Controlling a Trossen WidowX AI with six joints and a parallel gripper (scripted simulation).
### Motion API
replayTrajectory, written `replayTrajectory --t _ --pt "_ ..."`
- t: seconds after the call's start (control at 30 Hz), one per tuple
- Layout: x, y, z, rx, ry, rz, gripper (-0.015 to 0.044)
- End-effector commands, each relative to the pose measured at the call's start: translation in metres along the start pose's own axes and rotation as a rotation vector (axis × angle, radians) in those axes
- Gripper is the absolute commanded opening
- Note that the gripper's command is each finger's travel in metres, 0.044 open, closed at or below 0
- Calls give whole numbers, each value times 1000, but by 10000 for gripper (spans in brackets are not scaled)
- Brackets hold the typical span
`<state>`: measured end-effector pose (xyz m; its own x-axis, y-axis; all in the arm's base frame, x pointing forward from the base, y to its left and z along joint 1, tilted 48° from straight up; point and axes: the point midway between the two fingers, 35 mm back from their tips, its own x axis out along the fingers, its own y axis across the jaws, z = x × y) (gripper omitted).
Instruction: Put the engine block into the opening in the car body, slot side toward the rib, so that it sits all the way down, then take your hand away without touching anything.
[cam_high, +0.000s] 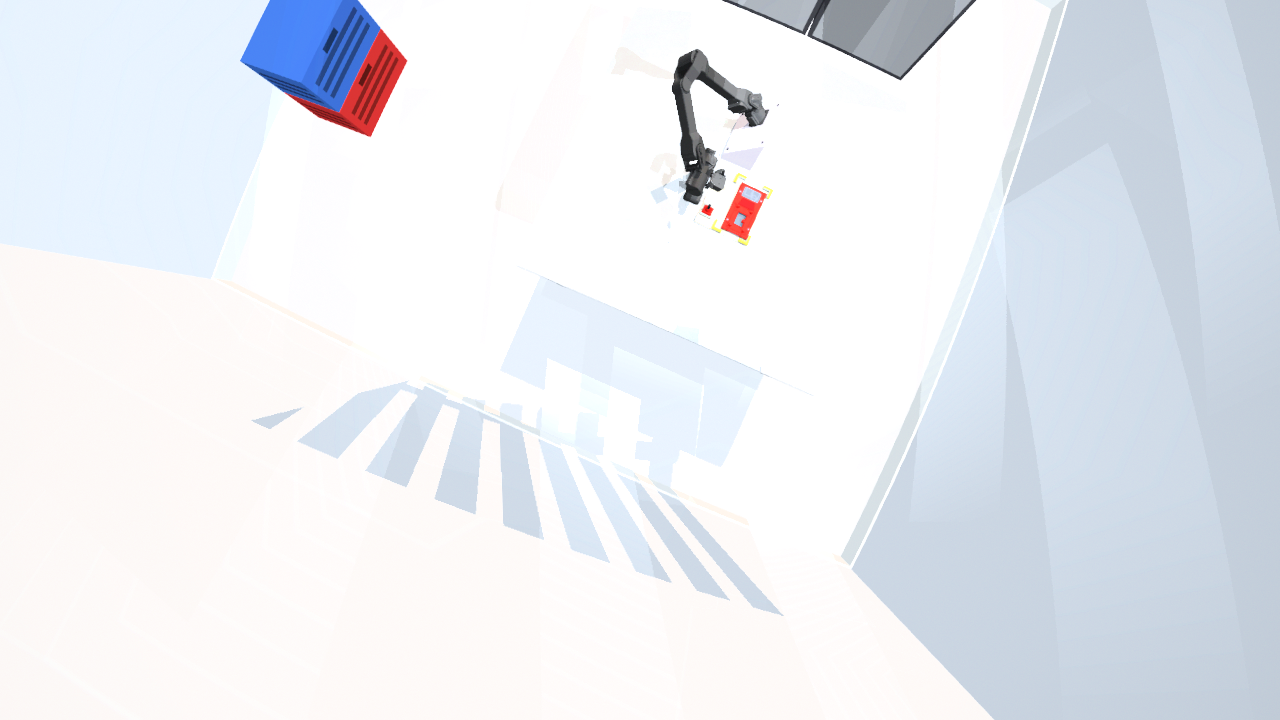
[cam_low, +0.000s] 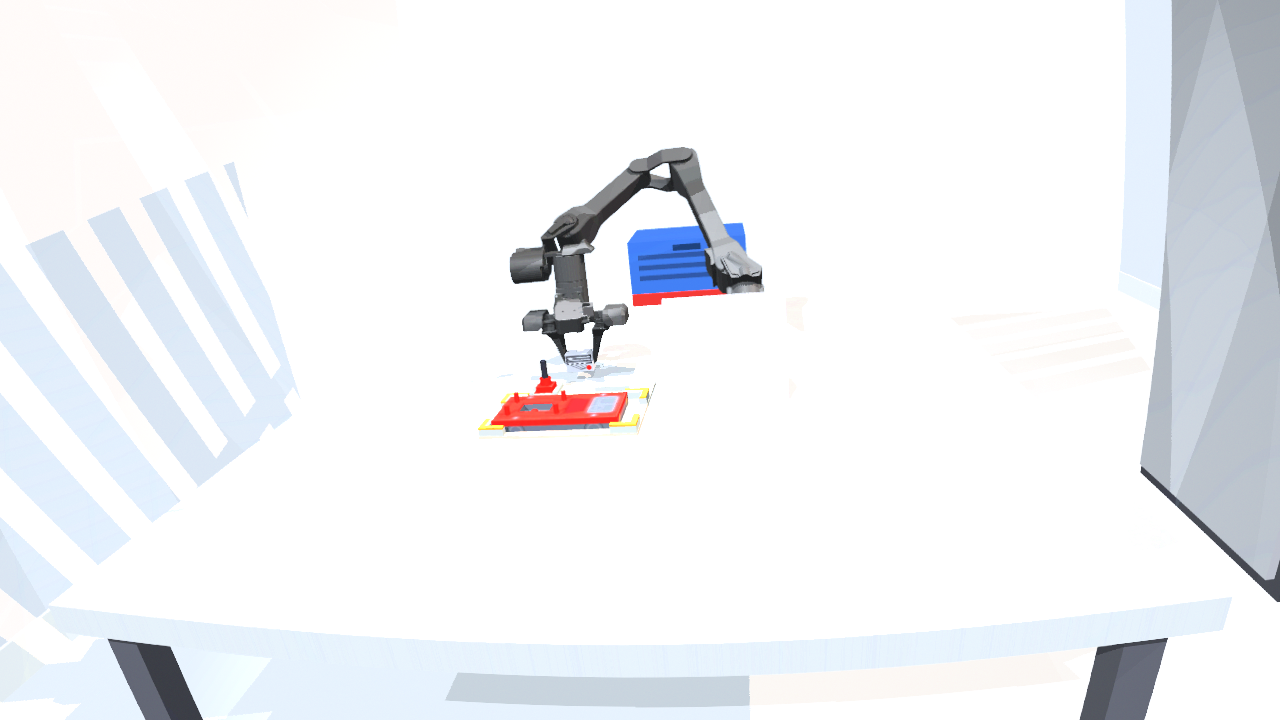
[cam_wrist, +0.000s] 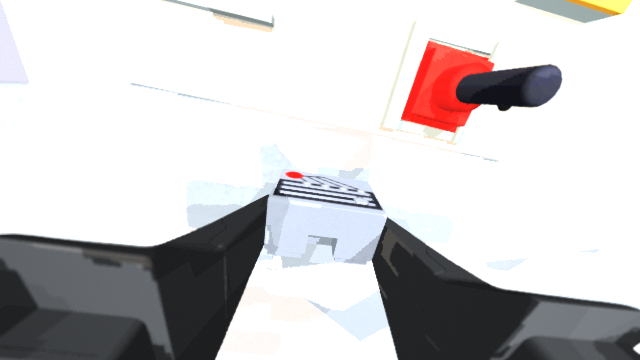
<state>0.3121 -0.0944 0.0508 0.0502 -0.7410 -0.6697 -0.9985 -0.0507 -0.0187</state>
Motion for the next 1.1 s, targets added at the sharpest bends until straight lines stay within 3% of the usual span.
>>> replayTrajectory --t 0.0,1.07 --pt "-14 -4 0 7 -6 -5 0" --pt "-107 0 -3 7 1 -2 0"
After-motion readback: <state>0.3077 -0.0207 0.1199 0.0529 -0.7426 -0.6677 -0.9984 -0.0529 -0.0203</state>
